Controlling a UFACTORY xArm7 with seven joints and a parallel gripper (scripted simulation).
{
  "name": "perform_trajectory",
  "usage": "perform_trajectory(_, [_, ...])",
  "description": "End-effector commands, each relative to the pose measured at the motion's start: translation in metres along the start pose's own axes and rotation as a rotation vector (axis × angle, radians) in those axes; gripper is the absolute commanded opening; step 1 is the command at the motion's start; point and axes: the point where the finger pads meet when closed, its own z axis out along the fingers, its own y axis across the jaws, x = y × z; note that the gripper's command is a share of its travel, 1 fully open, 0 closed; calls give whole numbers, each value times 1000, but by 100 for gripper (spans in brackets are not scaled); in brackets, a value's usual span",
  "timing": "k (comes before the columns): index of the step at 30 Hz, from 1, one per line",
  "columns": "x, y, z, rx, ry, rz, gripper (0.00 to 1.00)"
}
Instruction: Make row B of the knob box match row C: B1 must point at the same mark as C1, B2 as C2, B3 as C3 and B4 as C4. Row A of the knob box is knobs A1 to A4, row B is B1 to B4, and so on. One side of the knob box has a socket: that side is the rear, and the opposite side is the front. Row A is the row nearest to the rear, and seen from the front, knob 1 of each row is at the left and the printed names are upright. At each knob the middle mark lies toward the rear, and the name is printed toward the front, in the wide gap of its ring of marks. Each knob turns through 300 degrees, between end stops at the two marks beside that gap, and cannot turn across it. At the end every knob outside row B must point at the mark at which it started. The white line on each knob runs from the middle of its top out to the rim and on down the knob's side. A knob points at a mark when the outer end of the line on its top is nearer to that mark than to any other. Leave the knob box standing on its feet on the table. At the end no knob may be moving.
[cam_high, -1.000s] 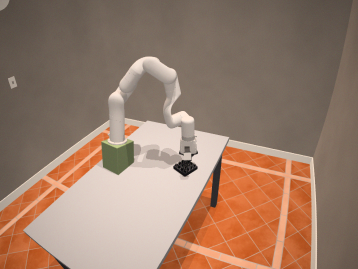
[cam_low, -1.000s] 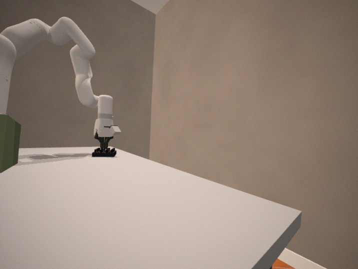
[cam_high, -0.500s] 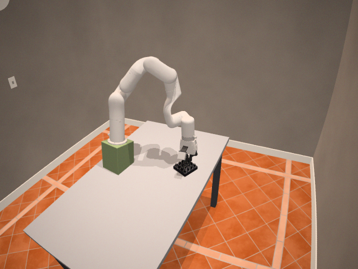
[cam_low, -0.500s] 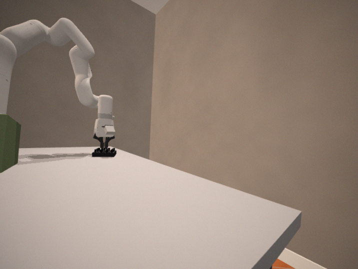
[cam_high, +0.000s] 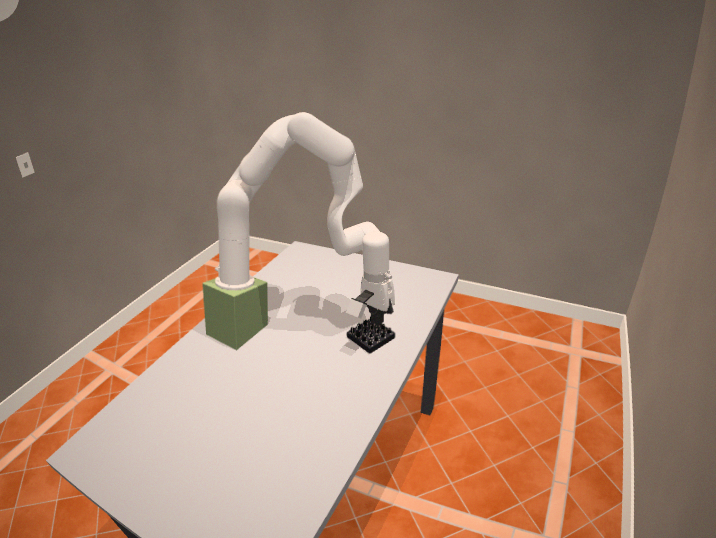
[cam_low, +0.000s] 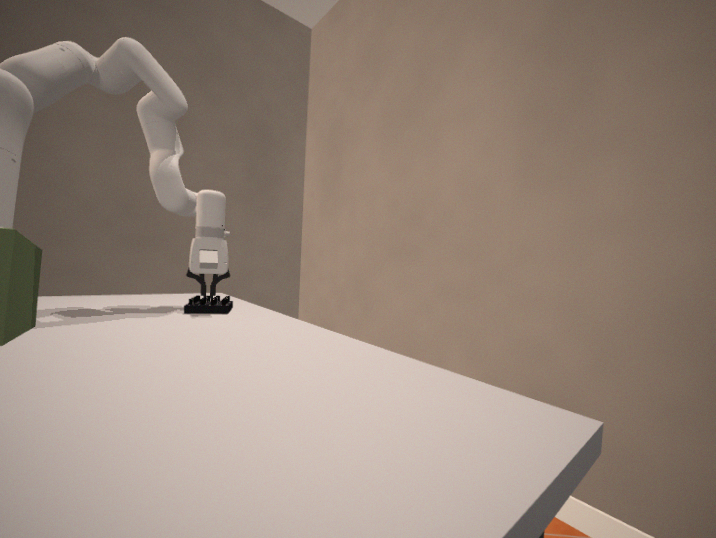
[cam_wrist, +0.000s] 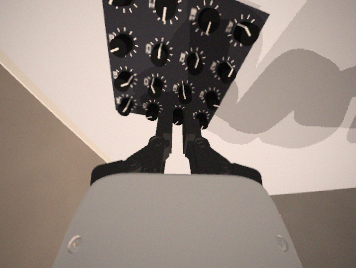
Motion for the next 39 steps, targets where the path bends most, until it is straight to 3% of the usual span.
perform_trajectory(1, [-1, -2, -1, 1, 4, 73, 8])
perform_trajectory(18, [-1, -2, -1, 1, 4, 208, 8])
perform_trajectory(39, [-1, -2, -1, 1, 3, 227, 8])
